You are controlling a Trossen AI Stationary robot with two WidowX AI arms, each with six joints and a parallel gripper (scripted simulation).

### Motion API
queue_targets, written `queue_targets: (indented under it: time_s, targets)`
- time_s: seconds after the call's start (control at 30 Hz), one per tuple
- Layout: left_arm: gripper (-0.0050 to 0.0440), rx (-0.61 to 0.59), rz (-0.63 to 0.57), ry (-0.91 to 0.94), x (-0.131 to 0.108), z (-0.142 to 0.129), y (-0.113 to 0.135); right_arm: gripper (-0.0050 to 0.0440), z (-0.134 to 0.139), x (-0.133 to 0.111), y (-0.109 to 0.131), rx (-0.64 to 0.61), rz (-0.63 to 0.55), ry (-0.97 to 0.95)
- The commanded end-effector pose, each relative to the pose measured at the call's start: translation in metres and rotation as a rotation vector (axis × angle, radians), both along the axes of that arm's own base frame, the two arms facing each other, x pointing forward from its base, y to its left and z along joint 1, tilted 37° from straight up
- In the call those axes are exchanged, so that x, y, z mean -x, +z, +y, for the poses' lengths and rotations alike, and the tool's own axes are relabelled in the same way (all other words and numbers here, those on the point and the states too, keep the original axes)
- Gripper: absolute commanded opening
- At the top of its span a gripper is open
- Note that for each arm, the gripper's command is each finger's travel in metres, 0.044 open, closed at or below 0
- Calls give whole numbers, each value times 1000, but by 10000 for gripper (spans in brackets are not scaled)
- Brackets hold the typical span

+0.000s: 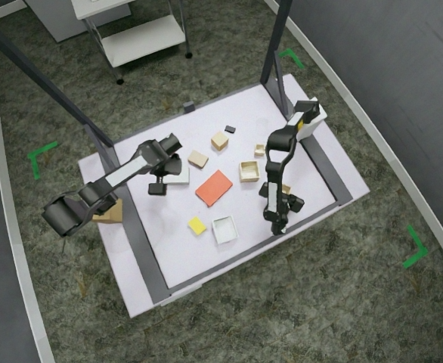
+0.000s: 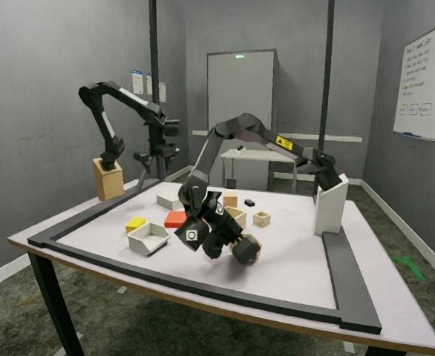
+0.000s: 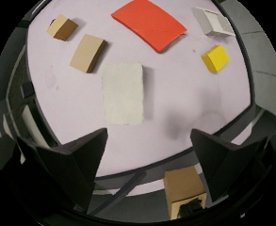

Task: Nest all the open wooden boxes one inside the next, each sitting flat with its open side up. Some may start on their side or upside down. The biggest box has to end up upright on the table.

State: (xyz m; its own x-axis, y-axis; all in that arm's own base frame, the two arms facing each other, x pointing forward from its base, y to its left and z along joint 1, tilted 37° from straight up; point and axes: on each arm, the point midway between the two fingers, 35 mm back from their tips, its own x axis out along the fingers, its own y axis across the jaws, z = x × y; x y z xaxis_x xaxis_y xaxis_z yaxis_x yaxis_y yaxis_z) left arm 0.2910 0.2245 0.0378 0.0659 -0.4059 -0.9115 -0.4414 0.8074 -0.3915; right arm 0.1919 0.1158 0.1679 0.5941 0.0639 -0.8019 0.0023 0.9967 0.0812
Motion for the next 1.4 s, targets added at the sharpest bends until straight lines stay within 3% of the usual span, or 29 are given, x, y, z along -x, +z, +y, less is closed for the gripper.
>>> queue_targets:
  time_s: [0.0, 0.37, 0.63, 0.67, 0.93, 1.0, 1.27, 1.37]
  targets:
    - [-50, 21, 49, -32, -5, 3, 2, 400, 0, 0, 5, -11, -12, 2]
    - [-50, 67, 146, -92, -10, 5, 0, 400, 0, 0, 5, -11, -12, 2]
    - [-50, 72, 152, -88, -14, 5, -2, 400, 0, 0, 5, -11, -12, 2]
    - [24, 72, 152, -88, -14, 5, -2, 400, 0, 0, 5, -11, -12, 2]
    - [216, 69, 148, -88, -13, 5, 0, 400, 0, 0, 5, -11, -12, 2]
    - [216, 69, 148, -88, -13, 5, 0, 400, 0, 0, 5, -11, -12, 2]
    - [400, 69, 148, -88, -13, 5, 0, 400, 0, 0, 5, -11, -12, 2]
    - [400, 69, 148, -88, -13, 5, 0, 400, 0, 0, 5, -11, -12, 2]
